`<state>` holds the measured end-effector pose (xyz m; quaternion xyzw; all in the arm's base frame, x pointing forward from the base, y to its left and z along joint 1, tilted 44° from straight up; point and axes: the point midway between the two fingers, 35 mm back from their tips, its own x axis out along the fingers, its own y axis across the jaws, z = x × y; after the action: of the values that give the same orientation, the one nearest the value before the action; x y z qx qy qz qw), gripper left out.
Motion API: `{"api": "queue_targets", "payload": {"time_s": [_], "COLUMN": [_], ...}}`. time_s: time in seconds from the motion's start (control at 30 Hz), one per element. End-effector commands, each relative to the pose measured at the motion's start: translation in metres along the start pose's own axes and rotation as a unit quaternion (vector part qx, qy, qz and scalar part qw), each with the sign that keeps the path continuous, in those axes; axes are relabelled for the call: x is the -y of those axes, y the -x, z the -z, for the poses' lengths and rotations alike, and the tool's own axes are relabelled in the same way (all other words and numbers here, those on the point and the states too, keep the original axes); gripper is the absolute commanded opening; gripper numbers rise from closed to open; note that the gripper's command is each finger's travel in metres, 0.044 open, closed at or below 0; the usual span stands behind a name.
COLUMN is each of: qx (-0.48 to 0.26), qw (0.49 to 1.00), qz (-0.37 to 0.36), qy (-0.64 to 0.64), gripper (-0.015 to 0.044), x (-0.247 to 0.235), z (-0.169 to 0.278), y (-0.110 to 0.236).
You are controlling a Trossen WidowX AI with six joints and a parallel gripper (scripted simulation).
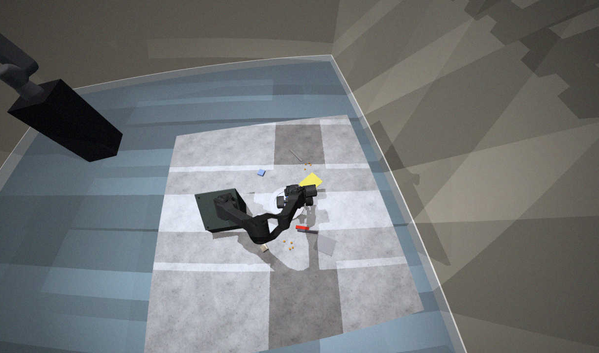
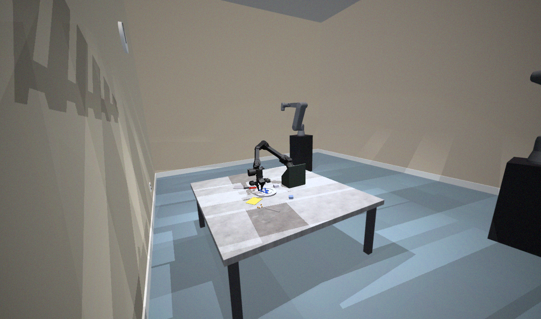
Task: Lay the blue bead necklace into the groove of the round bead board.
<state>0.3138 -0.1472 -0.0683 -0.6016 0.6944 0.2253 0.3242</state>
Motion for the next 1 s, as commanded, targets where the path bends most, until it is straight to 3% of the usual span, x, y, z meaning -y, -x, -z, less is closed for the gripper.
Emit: {"api": "queue_targets", "payload": {"time_s": [0.0, 0.07, 0.97], "qx": [0.000, 0.000, -0.003], "qw": [1.000, 1.000, 1.000], "qz": [0.000, 0.000, -0.001], "qy": [0.000, 0.000, 0.003], "gripper": [0.0041, 0.0000, 0.0000], "x": [0.0001, 0.0001, -0.0010], "z": [0.0002, 0.0002, -0.0003], "y": [0.0002, 0.0002, 0.0060]}}
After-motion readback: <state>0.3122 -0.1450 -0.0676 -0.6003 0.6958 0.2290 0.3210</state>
